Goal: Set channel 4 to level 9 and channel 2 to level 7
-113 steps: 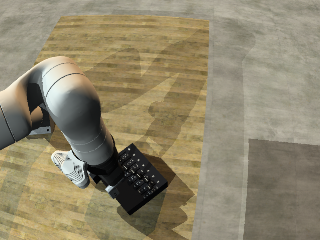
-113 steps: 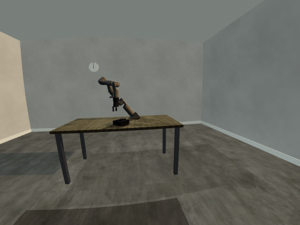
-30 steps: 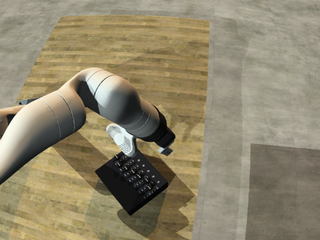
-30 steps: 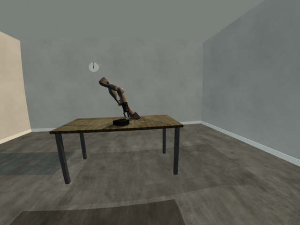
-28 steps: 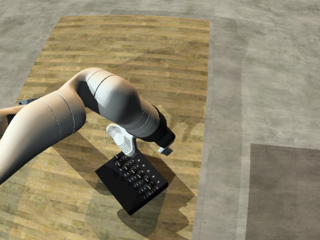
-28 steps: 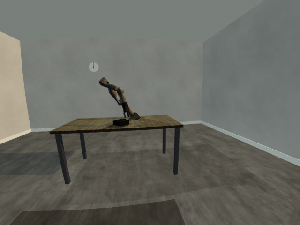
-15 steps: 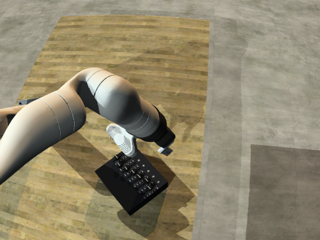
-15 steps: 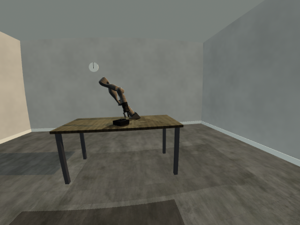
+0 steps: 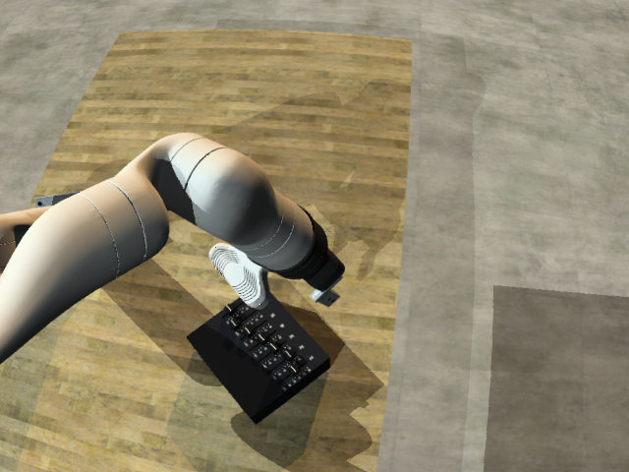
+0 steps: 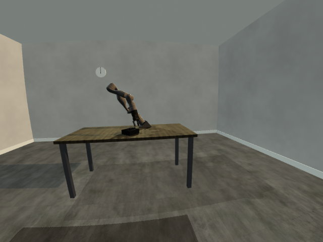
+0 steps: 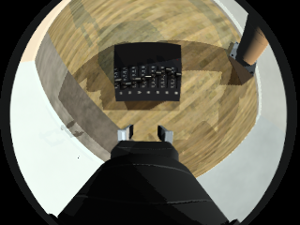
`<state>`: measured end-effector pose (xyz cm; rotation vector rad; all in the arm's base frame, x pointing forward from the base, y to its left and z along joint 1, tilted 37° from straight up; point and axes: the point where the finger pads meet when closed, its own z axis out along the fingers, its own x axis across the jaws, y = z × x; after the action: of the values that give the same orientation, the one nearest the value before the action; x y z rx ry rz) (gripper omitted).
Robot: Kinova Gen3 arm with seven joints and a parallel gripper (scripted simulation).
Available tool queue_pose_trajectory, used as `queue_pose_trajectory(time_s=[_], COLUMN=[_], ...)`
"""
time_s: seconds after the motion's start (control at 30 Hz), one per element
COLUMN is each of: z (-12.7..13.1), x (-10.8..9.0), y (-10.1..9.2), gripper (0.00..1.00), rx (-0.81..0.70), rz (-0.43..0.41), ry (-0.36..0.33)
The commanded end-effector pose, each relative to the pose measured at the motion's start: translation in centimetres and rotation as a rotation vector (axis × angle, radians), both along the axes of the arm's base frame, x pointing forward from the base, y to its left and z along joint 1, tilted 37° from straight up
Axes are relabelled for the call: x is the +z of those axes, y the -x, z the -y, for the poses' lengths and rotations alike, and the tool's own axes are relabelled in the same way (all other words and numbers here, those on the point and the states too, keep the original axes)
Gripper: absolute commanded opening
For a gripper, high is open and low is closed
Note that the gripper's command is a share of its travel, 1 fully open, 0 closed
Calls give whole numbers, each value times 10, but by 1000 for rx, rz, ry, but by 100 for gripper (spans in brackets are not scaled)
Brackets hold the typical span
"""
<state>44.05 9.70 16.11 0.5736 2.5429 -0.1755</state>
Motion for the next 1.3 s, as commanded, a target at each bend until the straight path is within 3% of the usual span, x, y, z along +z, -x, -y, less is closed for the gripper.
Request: queue_pose_trajectory(time_s=[0.0,1.0,1.27], z=[-1,-1,3], x=[1,1,6], y=[0,0,3], gripper=[100,100,100], rx=[1,2,27], rz=[1,1,-15], ry=[-1,0,41])
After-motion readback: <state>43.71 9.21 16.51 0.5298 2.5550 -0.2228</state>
